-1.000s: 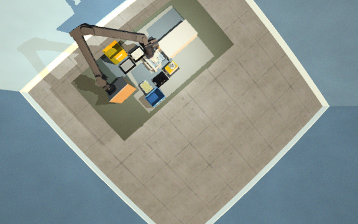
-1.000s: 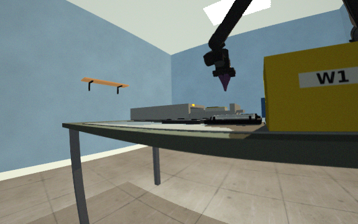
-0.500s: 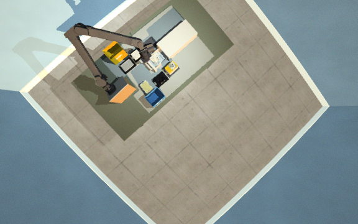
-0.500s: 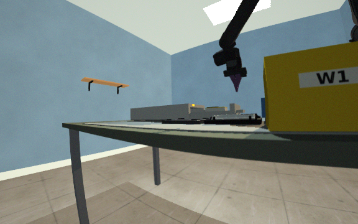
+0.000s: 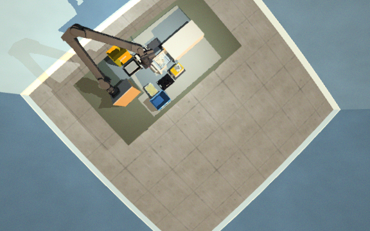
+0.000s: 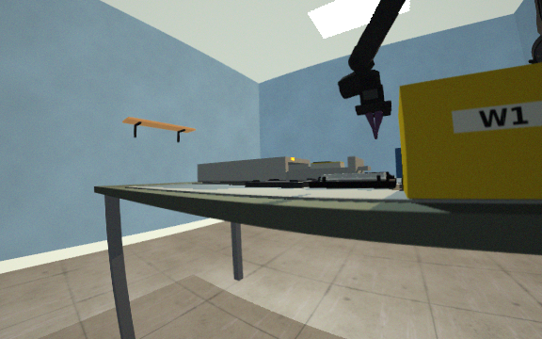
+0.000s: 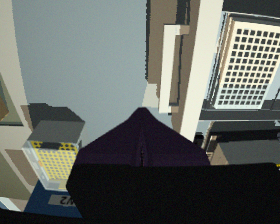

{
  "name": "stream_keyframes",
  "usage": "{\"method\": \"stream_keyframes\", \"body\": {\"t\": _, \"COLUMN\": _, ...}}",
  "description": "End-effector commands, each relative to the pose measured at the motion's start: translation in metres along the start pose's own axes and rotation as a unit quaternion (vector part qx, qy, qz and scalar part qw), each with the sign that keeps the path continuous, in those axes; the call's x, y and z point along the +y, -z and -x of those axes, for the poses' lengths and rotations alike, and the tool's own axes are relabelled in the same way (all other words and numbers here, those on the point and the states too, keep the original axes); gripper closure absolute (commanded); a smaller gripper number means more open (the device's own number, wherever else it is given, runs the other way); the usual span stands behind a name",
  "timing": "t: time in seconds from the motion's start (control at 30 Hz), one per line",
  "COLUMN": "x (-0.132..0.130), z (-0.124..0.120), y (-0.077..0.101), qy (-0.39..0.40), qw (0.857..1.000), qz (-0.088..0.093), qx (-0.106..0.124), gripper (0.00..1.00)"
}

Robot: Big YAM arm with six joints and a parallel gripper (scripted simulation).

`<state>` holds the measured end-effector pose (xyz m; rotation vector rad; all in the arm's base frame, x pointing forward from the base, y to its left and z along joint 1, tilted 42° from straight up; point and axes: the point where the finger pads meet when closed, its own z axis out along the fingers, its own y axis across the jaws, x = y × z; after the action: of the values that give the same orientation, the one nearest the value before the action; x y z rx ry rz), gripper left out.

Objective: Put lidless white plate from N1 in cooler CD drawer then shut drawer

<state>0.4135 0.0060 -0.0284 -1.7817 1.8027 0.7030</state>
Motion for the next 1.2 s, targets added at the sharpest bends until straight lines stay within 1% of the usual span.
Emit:
{"method": "stream_keyframes", "body": {"t": 0.0, "x": 0.007, "z": -0.003, "y": 0.01, "qy": 0.01, "qw": 1.0, "qz": -0.018, "qx": 0.005, "gripper": 1.0}}
{"method": "stream_keyframes", "body": {"t": 0.07, "x": 0.009, "z": 0.002, "y": 0.005, "qy": 0.016, "qw": 1.0, "qz": -0.013, "qx": 0.005, "gripper": 1.0}}
{"method": "stream_keyframes", "body": {"t": 0.13, "x": 0.013, "z": -0.002, "y": -0.003, "qy": 0.009, "qw": 1.0, "qz": -0.004, "qx": 0.001, "gripper": 1.0}}
{"method": "stream_keyframes", "body": {"t": 0.2, "x": 0.013, "z": -0.002, "y": -0.003, "qy": 0.009, "qw": 1.0, "qz": -0.004, "qx": 0.001, "gripper": 1.0}}
{"method": "stream_keyframes", "body": {"t": 0.23, "x": 0.004, "z": 0.0, "y": 0.006, "qy": 0.007, "qw": 1.0, "qz": -0.011, "qx": 0.003, "gripper": 1.0}}
{"method": "stream_keyframes", "body": {"t": 1.17, "x": 0.004, "z": 0.0, "y": 0.006, "qy": 0.007, "qw": 1.0, "qz": -0.011, "qx": 0.003, "gripper": 1.0}}
